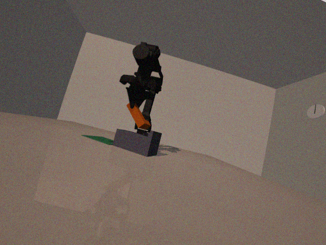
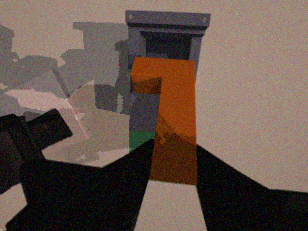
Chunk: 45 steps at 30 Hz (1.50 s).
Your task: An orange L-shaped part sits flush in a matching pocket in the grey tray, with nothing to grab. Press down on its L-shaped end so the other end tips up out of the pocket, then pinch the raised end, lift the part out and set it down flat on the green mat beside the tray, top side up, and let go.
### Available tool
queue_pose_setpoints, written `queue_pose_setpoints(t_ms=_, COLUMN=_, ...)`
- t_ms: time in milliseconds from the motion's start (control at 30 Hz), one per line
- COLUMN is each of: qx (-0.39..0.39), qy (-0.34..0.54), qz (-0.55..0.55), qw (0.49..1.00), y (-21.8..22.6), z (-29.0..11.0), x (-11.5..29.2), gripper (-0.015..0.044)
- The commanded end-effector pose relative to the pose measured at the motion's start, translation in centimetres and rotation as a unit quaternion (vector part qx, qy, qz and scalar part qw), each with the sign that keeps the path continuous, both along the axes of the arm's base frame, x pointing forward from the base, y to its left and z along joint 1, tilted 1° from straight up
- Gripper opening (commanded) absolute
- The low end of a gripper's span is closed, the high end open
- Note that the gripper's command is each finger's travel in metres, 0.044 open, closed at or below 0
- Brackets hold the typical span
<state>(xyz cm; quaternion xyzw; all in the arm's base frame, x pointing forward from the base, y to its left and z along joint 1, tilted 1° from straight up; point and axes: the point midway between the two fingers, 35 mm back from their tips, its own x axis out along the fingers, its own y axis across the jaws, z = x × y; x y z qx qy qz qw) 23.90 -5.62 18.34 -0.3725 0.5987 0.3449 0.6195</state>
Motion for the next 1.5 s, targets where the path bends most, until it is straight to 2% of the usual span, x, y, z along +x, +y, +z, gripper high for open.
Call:
queue_pose_setpoints(t_ms=0, qx=0.003, qy=0.002, qz=0.003, qw=1.0, y=-1.1, z=-0.2, x=-0.8, gripper=0.0)
queue_pose_setpoints(t_ms=1067, qx=-0.002, qy=0.005, qz=0.002, qw=1.0, y=-10.7, z=-0.3, x=-7.5, gripper=0.0)
queue_pose_setpoints(t_ms=1467, qx=-0.003, qy=0.006, qz=0.002, qw=1.0, y=-10.9, z=-1.3, x=-7.7, gripper=0.0)
